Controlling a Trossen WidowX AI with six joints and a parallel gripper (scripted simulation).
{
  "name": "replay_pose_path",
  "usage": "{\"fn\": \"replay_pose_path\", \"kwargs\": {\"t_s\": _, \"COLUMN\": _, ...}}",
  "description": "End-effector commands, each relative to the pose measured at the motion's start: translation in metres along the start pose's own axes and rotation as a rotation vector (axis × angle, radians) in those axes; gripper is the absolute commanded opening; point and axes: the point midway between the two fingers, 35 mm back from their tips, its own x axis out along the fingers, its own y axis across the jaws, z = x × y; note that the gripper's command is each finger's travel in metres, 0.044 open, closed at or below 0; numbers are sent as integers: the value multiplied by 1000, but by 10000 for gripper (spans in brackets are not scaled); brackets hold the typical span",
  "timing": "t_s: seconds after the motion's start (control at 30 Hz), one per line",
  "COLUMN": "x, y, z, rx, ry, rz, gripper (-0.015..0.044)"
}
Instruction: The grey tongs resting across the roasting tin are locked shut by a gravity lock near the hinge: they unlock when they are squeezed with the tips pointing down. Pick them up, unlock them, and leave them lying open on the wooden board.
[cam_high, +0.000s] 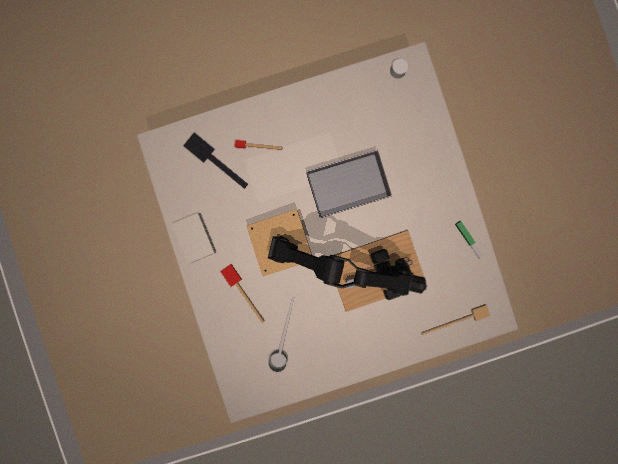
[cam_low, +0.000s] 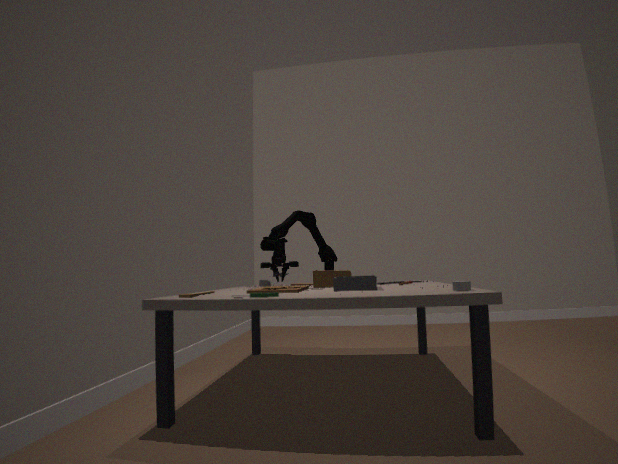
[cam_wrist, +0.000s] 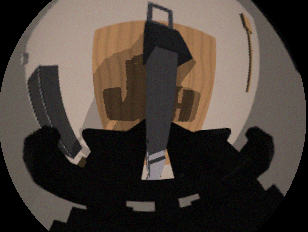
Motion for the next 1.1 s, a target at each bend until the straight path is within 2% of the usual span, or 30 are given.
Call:
{"fn": "replay_pose_path", "kwargs": {"t_s": 0.0, "x": 0, "y": 0, "z": 0, "rx": 0, "ry": 0, "rz": 0, "gripper": 86}}
{"fn": "replay_pose_path", "kwargs": {"t_s": 0.43, "x": 0, "y": 0, "z": 0, "rx": 0, "ry": 0, "rz": 0, "gripper": 427}}
{"fn": "replay_pose_path", "kwargs": {"t_s": 0.47, "x": 0, "y": 0, "z": 0, "rx": 0, "ry": 0, "rz": 0, "gripper": 440}}
{"fn": "replay_pose_path", "kwargs": {"t_s": 0.63, "x": -10, "y": 16, "z": 4, "rx": 0, "ry": -1, "rz": 1, "gripper": 440}}
{"fn": "replay_pose_path", "kwargs": {"t_s": 0.93, "x": -77, "y": 140, "z": 4, "rx": 1, "ry": -3, "rz": 6, "gripper": 440}}
{"fn": "replay_pose_path", "kwargs": {"t_s": 1.07, "x": -82, "y": 151, "z": 1, "rx": 1, "ry": -2, "rz": 8, "gripper": 440}}
